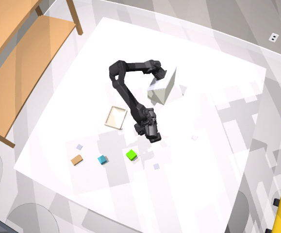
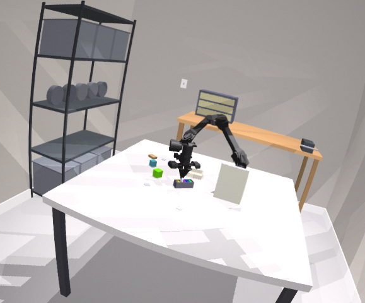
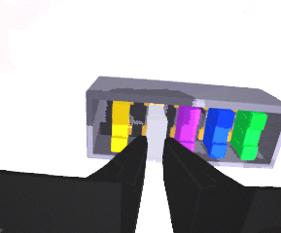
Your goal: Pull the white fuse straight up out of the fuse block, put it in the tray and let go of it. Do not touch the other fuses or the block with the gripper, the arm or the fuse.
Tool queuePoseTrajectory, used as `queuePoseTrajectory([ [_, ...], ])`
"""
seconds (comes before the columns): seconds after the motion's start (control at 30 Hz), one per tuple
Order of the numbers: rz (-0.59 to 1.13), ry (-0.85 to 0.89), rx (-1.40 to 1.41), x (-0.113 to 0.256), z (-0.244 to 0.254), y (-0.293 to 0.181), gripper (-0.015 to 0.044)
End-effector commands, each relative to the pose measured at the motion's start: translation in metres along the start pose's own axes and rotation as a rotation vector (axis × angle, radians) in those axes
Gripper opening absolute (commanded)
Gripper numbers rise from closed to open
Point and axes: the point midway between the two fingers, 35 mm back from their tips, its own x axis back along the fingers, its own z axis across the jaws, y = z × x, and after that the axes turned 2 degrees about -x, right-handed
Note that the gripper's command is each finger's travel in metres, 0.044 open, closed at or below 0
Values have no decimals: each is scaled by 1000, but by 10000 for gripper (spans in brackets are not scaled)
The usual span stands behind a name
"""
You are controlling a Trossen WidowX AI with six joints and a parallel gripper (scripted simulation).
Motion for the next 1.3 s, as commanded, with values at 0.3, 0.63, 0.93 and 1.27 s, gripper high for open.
queuePoseTrajectory([
  [0.3,4,1,-5,6,0,0,0],
  [0.63,4,0,-5,11,0,0,0],
  [0.93,3,0,-4,16,0,0,0],
  [1.27,4,1,-4,29,0,0,0],
])
